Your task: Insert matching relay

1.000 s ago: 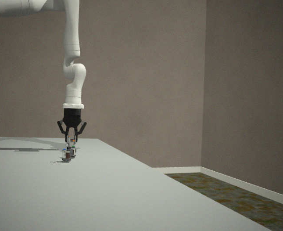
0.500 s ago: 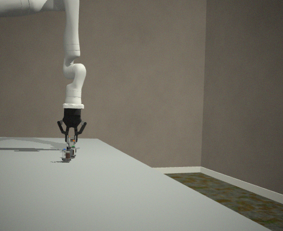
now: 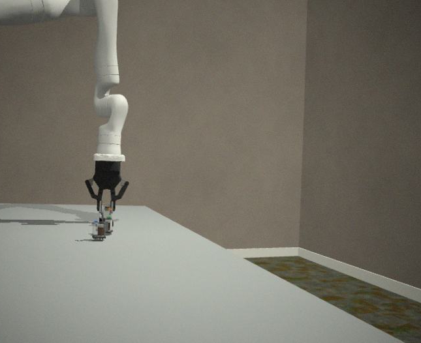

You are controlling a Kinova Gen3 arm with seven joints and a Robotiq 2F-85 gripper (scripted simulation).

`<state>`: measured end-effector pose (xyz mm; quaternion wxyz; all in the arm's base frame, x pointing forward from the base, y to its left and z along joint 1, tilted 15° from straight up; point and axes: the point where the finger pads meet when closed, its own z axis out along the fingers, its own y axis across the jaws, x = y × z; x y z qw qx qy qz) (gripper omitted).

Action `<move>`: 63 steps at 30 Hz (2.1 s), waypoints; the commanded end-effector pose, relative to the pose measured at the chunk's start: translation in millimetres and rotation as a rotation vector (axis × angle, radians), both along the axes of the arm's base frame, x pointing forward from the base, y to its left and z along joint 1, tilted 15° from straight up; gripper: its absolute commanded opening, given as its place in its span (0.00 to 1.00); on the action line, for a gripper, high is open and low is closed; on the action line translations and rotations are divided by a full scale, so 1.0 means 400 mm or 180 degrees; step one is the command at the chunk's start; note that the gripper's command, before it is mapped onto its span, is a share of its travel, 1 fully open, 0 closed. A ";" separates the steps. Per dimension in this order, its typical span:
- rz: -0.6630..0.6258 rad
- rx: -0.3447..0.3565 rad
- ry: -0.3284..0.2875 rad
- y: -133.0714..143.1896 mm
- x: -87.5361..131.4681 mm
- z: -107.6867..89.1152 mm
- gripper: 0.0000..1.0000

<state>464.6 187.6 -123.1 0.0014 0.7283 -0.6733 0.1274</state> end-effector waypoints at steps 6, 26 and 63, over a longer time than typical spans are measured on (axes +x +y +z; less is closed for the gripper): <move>0.0001 0.0003 -0.0004 0.001 0.002 0.000 0.00; 0.0001 0.0003 -0.0004 0.000 0.003 -0.010 0.00; 0.0001 0.0003 -0.0004 -0.004 0.008 -0.031 0.00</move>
